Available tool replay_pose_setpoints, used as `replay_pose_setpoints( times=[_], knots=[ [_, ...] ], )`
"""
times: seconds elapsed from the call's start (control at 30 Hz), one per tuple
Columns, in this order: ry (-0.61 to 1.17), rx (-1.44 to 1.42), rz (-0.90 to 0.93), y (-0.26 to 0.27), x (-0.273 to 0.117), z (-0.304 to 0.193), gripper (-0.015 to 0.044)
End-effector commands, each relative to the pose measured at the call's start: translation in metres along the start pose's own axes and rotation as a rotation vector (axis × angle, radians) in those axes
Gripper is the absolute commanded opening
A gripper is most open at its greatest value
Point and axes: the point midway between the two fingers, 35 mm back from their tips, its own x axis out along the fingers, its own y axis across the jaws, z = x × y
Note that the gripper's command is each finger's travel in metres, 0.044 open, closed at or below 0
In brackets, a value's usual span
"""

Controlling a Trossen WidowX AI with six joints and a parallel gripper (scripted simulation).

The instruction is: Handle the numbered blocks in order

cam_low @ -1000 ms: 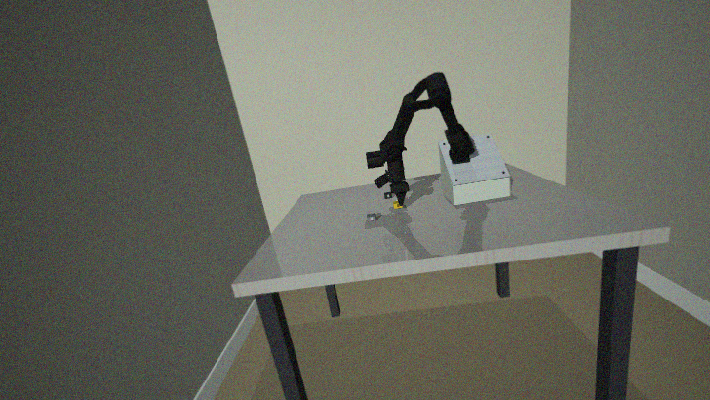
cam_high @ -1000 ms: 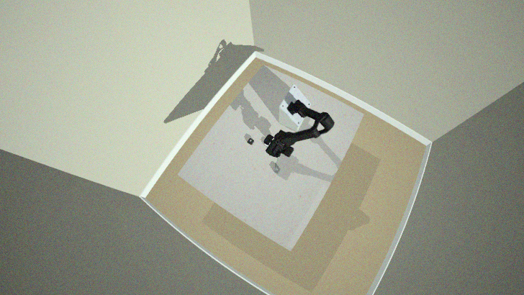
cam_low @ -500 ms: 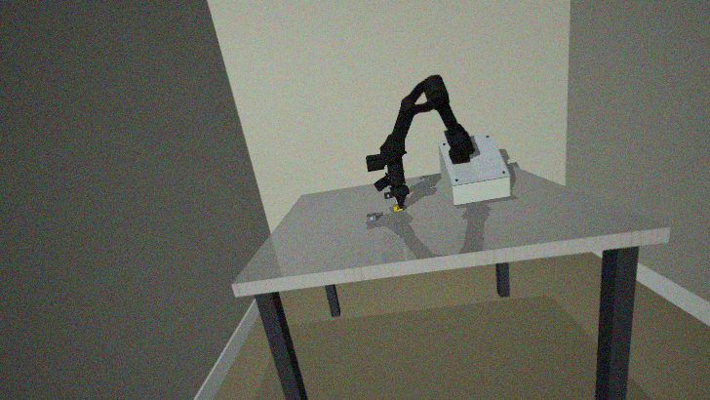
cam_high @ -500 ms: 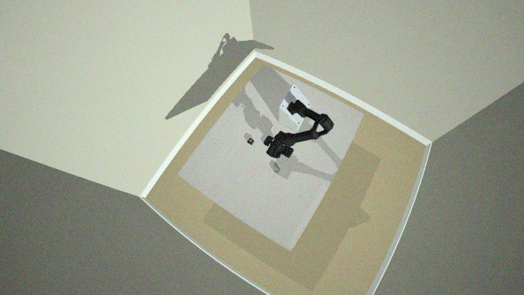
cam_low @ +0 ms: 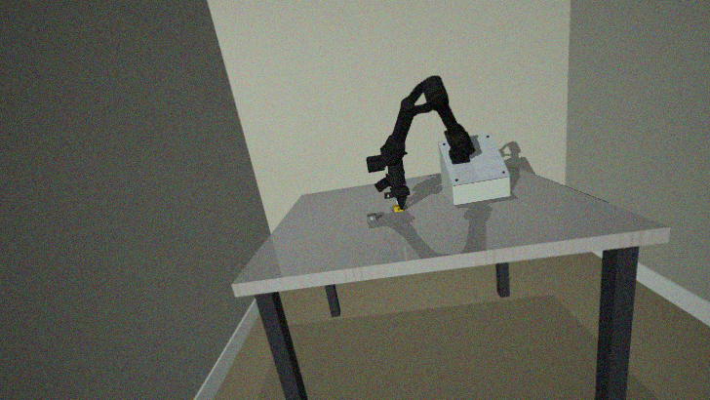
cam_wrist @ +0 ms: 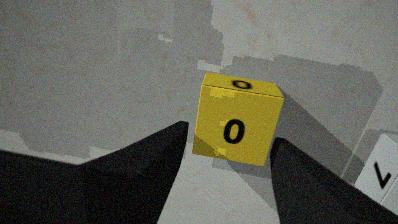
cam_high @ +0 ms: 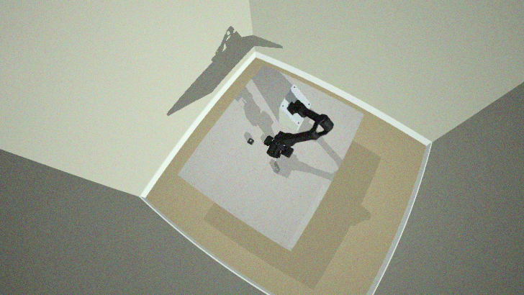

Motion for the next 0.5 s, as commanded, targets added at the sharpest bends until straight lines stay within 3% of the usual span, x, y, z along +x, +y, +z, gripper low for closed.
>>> replay_pose_setpoints(
  times=[0.0,0.17,0.47],
  knots=[
    [0.000,0.006,0.002,0.000,0.000,0.000,0.0278],
    [0.000,0.006,0.002,0.000,0.000,0.000,0.0400],
    [0.000,0.005,0.001,0.000,-0.036,0.000,0.0400]
  ],
)
